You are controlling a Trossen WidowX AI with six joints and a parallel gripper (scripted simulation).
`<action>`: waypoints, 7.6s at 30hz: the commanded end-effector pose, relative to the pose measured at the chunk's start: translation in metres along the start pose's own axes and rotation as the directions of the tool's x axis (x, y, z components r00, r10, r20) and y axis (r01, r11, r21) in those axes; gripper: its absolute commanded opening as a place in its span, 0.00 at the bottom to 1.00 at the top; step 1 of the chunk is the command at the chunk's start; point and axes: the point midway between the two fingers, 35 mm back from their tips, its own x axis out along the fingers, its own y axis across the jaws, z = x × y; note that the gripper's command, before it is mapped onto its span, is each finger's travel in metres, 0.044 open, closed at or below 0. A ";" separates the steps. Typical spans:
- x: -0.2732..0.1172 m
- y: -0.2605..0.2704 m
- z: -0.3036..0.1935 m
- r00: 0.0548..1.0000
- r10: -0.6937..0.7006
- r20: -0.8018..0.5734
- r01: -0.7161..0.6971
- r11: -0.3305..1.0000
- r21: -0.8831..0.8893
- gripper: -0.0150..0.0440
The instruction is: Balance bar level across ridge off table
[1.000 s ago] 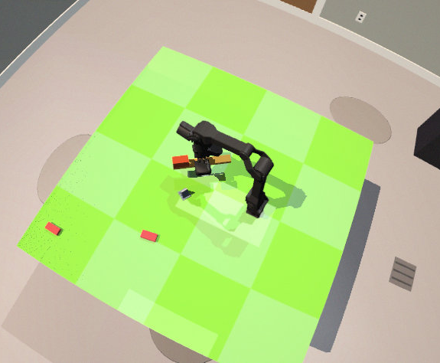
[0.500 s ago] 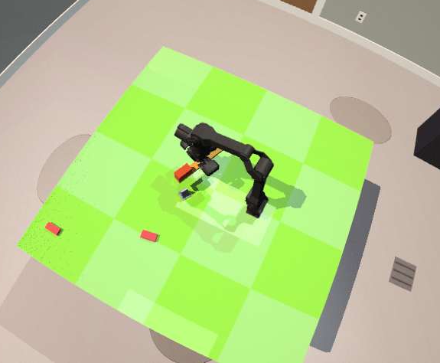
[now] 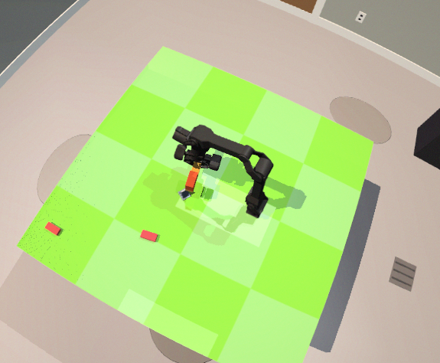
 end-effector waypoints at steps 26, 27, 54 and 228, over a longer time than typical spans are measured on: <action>-0.002 0.012 -0.020 1.000 0.002 0.001 0.000 0.412 -0.911 0.25; -0.002 0.013 -0.021 1.000 0.002 0.000 0.000 0.376 -0.927 0.25; -0.003 0.030 -0.049 1.000 0.003 -0.002 0.000 -0.636 -0.772 0.25; 0.046 0.004 -0.119 1.000 0.001 -0.008 0.006 -0.660 0.751 0.25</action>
